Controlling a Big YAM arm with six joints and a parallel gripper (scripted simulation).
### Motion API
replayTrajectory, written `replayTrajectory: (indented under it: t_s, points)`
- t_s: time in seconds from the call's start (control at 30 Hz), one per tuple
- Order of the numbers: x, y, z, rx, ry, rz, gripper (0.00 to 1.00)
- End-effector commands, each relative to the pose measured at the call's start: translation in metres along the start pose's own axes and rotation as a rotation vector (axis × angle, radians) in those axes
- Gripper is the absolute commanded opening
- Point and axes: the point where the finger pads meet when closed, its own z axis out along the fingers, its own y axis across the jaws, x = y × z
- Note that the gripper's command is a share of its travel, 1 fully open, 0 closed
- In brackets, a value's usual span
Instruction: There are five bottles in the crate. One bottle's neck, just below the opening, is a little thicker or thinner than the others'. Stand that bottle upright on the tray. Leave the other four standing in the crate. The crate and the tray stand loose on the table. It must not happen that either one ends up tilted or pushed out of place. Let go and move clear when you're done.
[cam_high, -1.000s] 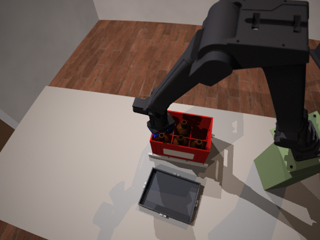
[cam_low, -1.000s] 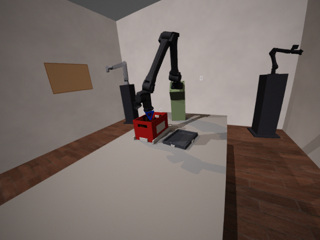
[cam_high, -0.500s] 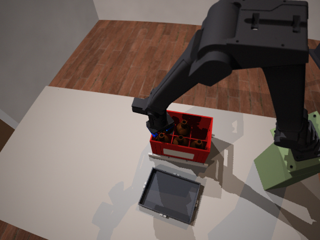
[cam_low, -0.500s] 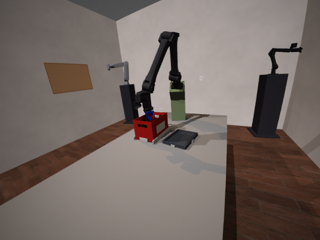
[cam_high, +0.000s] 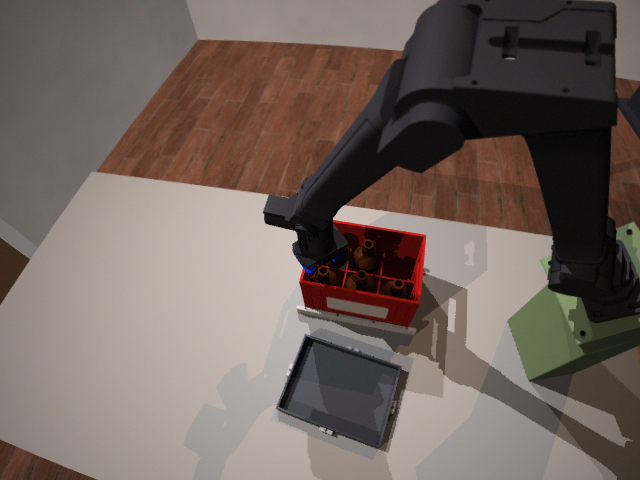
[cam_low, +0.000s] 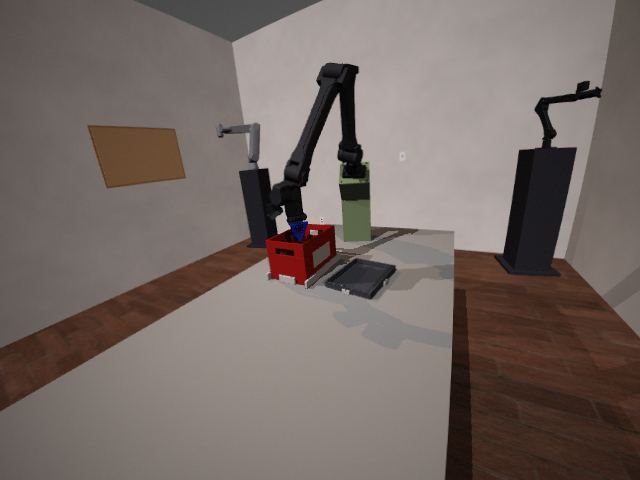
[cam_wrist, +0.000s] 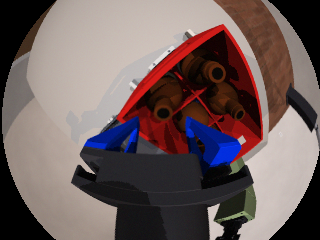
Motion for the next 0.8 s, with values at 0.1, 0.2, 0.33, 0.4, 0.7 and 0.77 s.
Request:
replayTrajectory:
  t_s: [0.1,0.2,0.33,0.4,0.7,0.77]
  points:
    - [-0.0054,0.0106,0.0015,-0.006,-0.003,0.003,0.61]
    - [-0.0054,0.0106,0.0015,-0.006,-0.003,0.003,0.61]
    - [-0.0054,0.0106,0.0015,-0.006,-0.003,0.003,0.61]
    - [-0.0054,0.0106,0.0015,-0.006,-0.003,0.003,0.61]
    - [-0.0043,0.0098,0.0014,-0.006,-0.002,0.003,0.61]
    - [-0.0027,0.0084,0.0013,-0.006,-0.002,0.004,0.61]
